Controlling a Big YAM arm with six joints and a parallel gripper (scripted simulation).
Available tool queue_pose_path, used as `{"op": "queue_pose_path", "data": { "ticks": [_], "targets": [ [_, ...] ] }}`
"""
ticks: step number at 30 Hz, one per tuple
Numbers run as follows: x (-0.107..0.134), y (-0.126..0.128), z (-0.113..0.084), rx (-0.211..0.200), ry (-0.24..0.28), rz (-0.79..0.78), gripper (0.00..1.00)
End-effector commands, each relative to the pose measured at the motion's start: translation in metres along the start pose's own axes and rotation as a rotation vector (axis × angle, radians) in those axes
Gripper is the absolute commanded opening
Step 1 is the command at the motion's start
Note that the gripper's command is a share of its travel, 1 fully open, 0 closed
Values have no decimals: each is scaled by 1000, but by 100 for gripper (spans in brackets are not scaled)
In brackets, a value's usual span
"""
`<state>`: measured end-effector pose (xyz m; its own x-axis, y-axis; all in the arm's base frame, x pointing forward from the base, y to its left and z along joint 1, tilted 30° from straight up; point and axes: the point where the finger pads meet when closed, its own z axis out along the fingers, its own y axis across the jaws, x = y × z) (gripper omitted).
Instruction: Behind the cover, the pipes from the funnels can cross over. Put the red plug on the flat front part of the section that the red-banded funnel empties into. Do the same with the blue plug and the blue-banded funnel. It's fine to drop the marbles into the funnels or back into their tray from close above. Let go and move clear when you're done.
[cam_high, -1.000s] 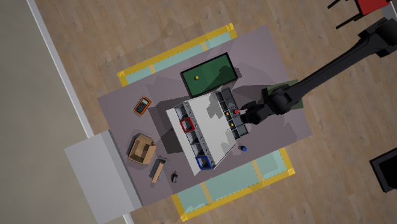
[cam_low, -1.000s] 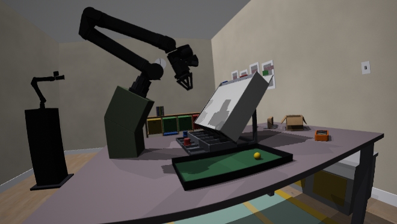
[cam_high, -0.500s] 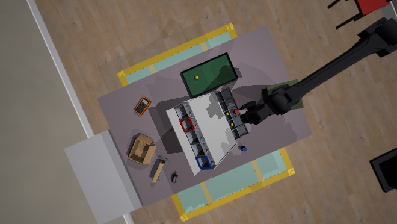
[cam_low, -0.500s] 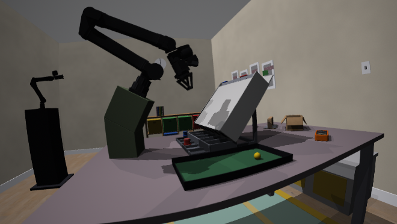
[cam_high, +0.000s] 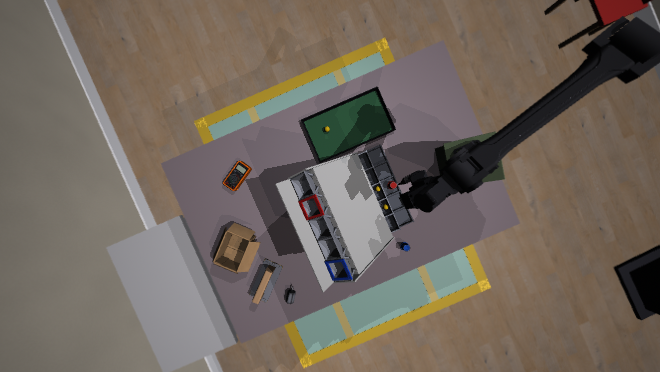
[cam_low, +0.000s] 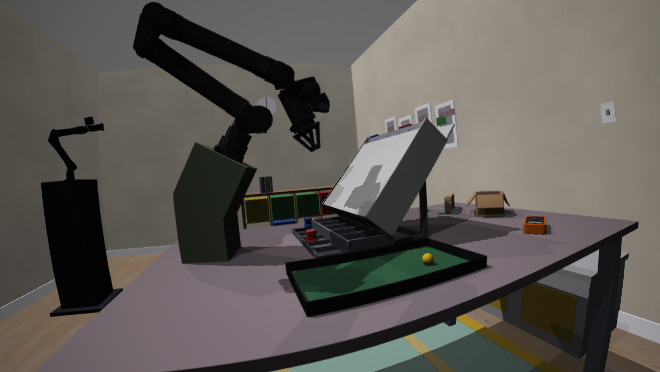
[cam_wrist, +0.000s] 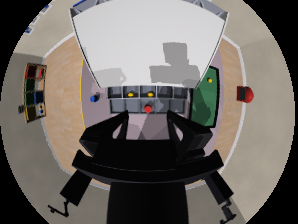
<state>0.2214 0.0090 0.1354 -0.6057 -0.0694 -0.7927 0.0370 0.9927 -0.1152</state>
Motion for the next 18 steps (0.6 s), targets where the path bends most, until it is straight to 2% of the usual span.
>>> {"op": "queue_pose_path", "data": {
  "ticks": [1, 11, 15, 18],
  "targets": [
    [1, 11, 6, -14, 7, 15, 63],
    [4, 32, 17, -15, 38, 15, 63],
    [-23, 49, 13, -29, 14, 41, 63],
    [-21, 61, 20, -30, 32, 41, 63]
  ]
}}
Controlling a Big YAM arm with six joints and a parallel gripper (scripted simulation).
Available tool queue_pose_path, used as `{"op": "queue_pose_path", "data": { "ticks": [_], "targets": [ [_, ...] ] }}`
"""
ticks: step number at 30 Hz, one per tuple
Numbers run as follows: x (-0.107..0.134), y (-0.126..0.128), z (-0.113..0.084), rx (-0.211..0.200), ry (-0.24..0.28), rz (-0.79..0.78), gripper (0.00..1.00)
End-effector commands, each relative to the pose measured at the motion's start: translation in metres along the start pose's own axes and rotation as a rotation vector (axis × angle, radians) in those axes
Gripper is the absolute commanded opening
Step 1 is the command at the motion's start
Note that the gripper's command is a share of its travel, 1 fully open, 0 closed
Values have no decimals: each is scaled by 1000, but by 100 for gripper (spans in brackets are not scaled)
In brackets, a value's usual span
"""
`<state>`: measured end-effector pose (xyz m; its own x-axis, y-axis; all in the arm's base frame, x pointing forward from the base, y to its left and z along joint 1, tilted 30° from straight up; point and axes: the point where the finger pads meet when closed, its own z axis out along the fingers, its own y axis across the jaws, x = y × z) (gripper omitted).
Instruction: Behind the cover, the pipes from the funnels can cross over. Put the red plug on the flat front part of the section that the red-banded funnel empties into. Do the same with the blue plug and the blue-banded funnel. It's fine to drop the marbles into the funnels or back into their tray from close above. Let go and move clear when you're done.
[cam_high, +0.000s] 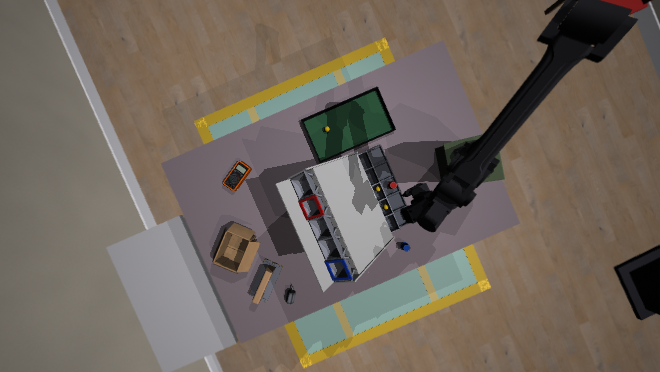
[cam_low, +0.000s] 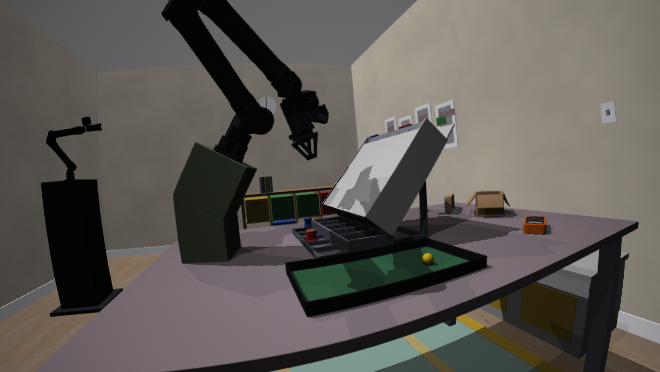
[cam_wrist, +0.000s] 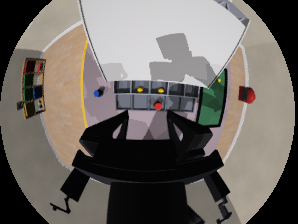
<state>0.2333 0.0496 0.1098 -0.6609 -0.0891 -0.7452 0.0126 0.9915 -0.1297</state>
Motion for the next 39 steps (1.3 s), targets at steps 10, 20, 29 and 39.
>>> {"op": "queue_pose_path", "data": {
  "ticks": [10, 20, 29, 39],
  "targets": [
    [-27, 47, 18, -14, 17, 74, 63],
    [-17, 101, 44, -27, 96, 60, 63],
    [-10, 139, 65, -29, 157, 56, 63],
    [-3, 190, 94, -25, 238, 55, 63]
  ]
}}
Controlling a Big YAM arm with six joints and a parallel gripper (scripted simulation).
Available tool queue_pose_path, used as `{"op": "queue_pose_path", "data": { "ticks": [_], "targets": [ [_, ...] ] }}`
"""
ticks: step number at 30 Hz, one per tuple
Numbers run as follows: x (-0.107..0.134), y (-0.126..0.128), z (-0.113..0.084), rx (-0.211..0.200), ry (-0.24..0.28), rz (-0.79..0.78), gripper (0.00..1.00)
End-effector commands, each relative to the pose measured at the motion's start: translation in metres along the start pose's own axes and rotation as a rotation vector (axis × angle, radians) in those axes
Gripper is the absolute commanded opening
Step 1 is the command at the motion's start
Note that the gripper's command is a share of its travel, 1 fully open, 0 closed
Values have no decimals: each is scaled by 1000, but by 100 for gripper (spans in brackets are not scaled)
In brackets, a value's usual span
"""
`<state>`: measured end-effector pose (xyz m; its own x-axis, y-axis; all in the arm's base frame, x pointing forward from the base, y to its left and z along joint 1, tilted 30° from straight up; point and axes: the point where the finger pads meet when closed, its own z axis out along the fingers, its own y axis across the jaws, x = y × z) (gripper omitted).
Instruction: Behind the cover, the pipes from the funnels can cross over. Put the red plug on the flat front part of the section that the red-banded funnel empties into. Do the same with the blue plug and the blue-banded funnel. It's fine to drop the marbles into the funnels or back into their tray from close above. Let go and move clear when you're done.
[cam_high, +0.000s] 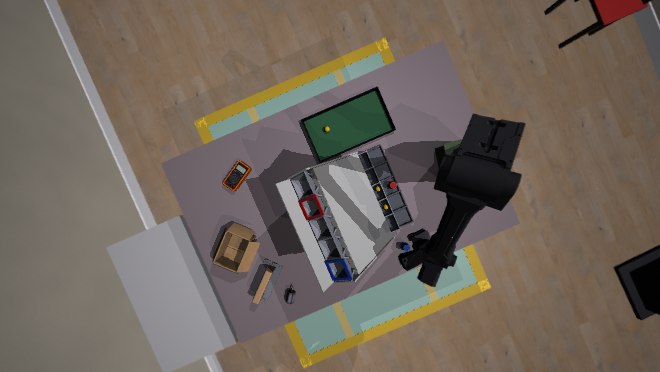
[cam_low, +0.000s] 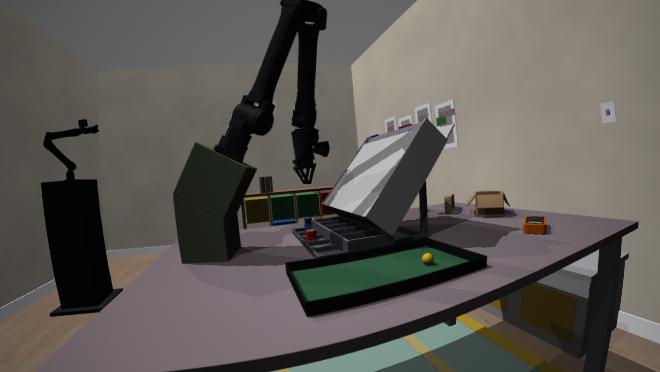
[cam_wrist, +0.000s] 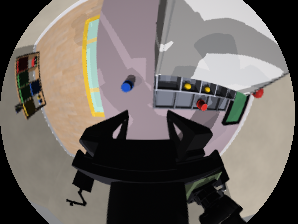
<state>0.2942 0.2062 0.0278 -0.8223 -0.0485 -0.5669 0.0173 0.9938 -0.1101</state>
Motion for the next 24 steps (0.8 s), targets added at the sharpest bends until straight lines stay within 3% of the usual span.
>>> {"op": "queue_pose_path", "data": {
  "ticks": [1, 17, 24],
  "targets": [
    [-11, 29, 9, -20, 1, 34, 63],
    [-7, 71, 34, -4, 85, 19, 63],
    [-10, 72, 40, 5, 95, 32, 63]
  ]
}}
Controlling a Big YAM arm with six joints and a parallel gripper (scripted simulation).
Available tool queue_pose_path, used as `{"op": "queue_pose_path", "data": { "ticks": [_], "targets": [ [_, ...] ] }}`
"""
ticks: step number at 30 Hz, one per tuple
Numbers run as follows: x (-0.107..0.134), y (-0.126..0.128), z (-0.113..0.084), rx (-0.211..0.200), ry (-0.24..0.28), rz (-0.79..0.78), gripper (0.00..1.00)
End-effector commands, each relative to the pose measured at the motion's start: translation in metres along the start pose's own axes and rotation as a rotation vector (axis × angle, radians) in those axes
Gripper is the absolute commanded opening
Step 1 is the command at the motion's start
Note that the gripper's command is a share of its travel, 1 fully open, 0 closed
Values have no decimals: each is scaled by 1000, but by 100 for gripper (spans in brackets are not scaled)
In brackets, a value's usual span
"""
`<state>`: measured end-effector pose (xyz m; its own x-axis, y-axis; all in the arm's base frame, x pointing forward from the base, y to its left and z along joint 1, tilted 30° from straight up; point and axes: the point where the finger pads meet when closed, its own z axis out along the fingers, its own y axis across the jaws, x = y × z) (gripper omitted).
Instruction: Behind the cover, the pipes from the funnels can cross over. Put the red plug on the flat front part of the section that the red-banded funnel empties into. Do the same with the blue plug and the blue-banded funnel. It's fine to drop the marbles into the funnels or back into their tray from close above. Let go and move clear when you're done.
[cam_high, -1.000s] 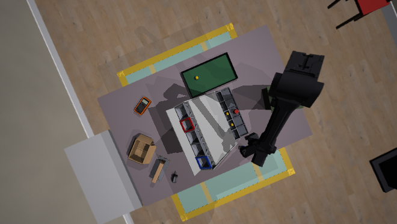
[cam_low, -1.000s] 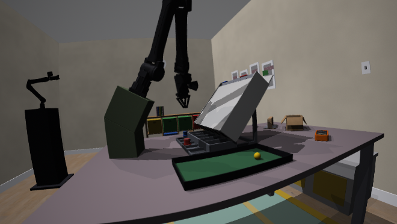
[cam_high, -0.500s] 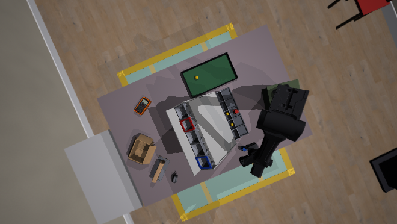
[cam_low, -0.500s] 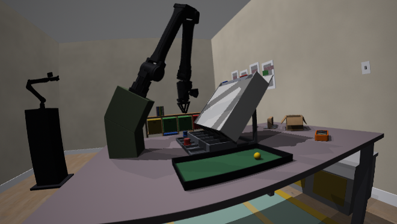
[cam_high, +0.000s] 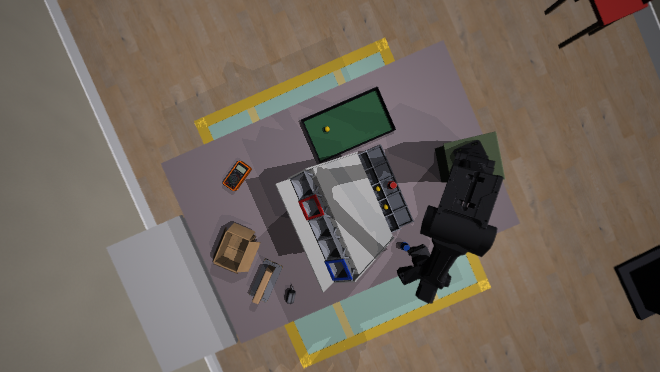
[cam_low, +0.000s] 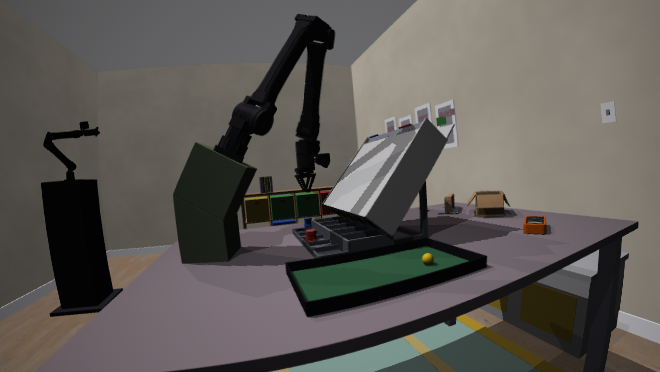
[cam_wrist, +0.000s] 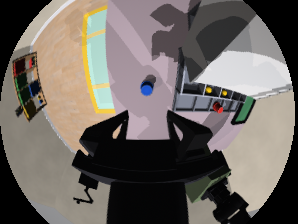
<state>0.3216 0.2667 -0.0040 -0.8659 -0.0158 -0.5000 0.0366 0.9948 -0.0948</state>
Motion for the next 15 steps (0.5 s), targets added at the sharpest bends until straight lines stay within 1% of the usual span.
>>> {"op": "queue_pose_path", "data": {
  "ticks": [1, 7, 15],
  "targets": [
    [-3, 9, 4, 7, 13, 6, 63],
    [2, 7, 6, 12, 20, -4, 63],
    [2, 7, 6, 12, 20, -4, 63]
  ]
}}
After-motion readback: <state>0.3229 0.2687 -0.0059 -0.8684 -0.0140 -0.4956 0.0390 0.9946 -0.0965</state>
